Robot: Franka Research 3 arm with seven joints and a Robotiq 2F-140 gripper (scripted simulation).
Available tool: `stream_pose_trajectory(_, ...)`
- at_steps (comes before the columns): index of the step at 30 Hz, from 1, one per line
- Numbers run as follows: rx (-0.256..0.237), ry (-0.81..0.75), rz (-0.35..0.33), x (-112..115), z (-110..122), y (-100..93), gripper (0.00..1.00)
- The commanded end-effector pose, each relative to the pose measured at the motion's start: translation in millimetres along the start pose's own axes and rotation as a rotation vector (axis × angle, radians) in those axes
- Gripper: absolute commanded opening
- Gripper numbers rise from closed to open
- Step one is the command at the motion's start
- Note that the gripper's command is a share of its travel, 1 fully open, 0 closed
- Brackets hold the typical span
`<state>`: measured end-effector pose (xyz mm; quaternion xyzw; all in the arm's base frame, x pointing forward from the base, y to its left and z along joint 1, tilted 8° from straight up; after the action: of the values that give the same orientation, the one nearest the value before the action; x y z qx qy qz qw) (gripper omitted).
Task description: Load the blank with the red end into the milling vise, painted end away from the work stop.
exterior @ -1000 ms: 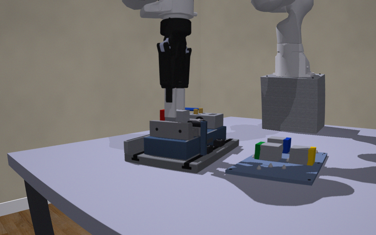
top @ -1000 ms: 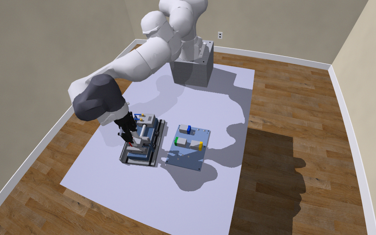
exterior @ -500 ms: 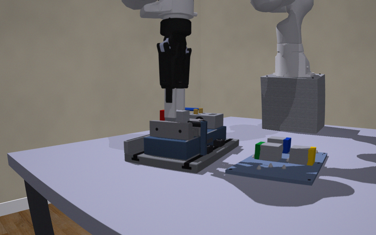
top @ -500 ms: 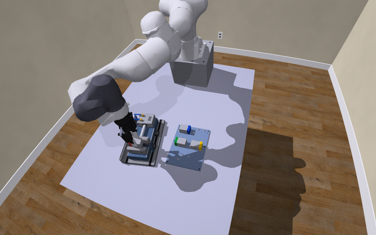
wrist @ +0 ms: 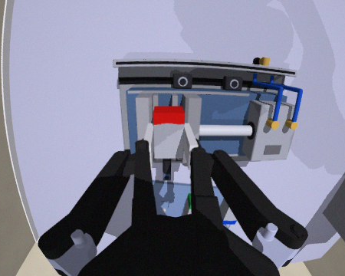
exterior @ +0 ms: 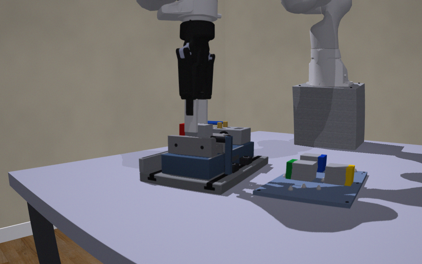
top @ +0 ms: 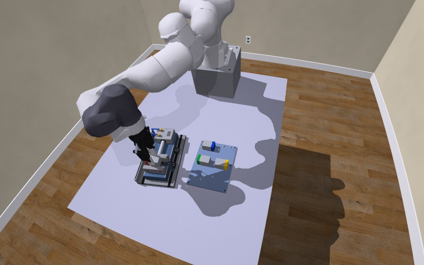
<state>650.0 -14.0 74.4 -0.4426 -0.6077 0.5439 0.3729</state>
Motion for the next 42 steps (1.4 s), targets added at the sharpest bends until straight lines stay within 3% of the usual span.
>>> stream_pose_trajectory(1, -0.002, 0.003, -0.003, 2.2, -1.2, -0.3, 0.0)
stream_pose_trajectory(42, -0.002, 0.002, -0.003, 7.8, -4.0, -0.7, 0.0)
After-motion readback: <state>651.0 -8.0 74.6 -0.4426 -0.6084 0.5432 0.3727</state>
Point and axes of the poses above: the point where the finger pads meet when closed, its own y axis out along the fingers, its own z axis across the jaws, x = y × z, the point moved 8 cm from there along -y, back along the fingers, and after that the axes turned 1 degree about -y, right-handed, at the moved point
